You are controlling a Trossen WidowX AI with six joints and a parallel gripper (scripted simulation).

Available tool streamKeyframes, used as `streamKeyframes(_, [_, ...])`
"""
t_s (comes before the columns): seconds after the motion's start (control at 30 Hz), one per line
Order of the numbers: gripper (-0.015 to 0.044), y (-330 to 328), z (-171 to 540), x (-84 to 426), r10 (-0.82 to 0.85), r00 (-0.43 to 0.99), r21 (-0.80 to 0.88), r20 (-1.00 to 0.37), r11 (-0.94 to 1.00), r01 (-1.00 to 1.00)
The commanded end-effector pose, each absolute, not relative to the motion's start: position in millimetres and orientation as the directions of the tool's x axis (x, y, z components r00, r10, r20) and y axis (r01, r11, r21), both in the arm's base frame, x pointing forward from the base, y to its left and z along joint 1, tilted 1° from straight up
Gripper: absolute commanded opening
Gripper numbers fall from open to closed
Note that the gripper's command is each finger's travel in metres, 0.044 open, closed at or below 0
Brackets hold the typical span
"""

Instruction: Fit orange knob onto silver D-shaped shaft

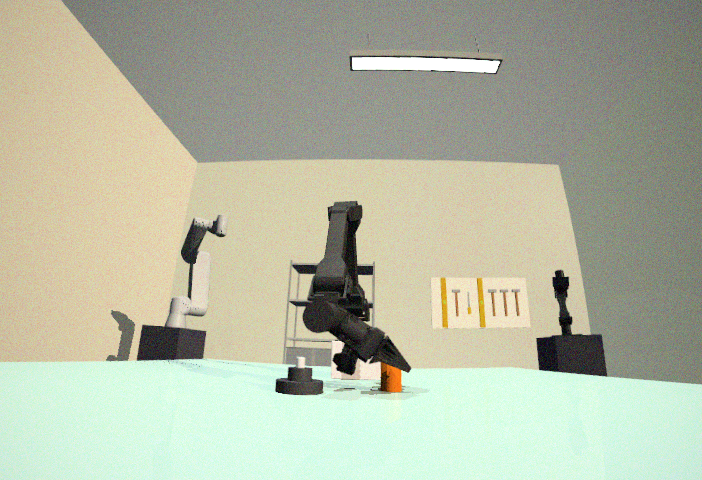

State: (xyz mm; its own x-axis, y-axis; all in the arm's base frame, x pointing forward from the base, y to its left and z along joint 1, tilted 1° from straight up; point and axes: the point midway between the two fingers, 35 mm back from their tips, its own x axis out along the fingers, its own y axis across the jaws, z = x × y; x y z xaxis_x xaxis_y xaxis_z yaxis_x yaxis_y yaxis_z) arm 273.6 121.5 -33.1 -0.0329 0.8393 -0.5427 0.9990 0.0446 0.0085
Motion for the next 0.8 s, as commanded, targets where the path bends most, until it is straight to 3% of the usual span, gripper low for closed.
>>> streamKeyframes(0.0, [0.044, 122, -25, 275, 0.84, -0.033, 0.009, -0.542, 0.044, 0.999])
streamKeyframes(0.2, [0.044, 122, 45, 274, 0.839, -0.032, 0.009, -0.543, 0.045, 0.999])
streamKeyframes(0.4, [0.044, 124, 45, 272, 0.801, -0.056, -0.014, -0.597, 0.06, 0.998])
streamKeyframes(0.6, [0.044, 124, 45, 267, 0.328, -0.104, -0.085, -0.939, 0.072, 0.994])
streamKeyframes(0.7, [0.044, 119, 63, 272, 0.07, -0.015, -0.012, -0.997, 0.046, 0.999])
streamKeyframes(0.77, [0.044, 118, 69, 274, 0.012, 0.015, 0.015, -1.0, 0.041, 0.999])
